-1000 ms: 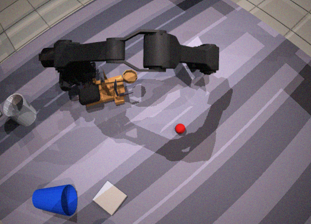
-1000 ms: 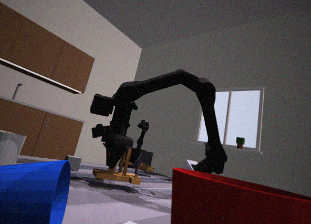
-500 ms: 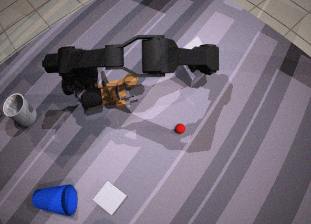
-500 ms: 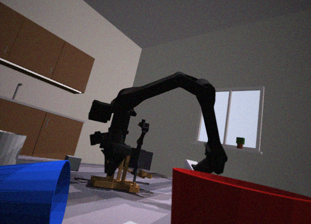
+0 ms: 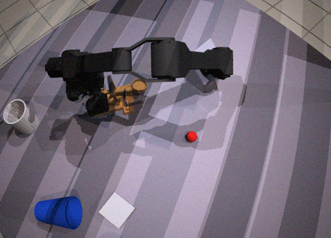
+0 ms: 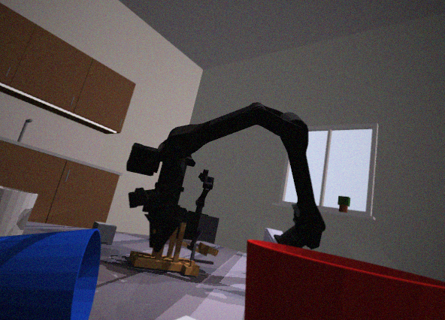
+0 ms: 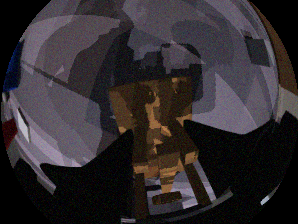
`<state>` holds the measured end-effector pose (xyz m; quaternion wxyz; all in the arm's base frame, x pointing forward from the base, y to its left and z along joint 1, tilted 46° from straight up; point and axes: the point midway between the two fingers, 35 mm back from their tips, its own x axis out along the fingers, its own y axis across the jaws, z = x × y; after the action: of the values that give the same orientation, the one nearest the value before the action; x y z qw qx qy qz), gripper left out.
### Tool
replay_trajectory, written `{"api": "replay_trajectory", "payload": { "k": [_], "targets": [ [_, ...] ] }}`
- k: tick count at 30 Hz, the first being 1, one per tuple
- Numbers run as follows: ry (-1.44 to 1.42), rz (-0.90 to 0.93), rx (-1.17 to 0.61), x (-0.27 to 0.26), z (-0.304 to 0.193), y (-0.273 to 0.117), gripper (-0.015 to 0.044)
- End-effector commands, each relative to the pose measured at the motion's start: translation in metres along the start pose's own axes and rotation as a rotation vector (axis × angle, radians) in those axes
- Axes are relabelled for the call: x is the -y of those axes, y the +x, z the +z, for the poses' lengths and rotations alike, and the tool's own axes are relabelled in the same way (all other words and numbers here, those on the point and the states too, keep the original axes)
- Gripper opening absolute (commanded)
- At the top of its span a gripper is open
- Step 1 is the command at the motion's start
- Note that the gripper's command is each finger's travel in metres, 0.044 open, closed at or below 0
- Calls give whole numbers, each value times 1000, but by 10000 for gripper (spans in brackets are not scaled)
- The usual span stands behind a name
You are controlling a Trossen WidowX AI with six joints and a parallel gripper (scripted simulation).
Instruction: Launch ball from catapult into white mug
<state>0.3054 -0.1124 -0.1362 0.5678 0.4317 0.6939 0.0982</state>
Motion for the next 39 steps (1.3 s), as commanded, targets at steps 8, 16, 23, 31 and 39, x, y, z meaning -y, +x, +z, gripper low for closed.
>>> {"api": "replay_trajectory", "payload": {
  "k": [8, 16, 23, 31, 39],
  "targets": [
    [0, -4, 2, 1, 4, -41, 440],
    [6, -1, 15, 2, 3, -90, 440],
    [4, 0, 8, 2, -2, -94, 440],
    [4, 2, 8, 1, -2, -49, 440],
    [3, 2, 8, 1, -1, -39, 440]
  ]
}}
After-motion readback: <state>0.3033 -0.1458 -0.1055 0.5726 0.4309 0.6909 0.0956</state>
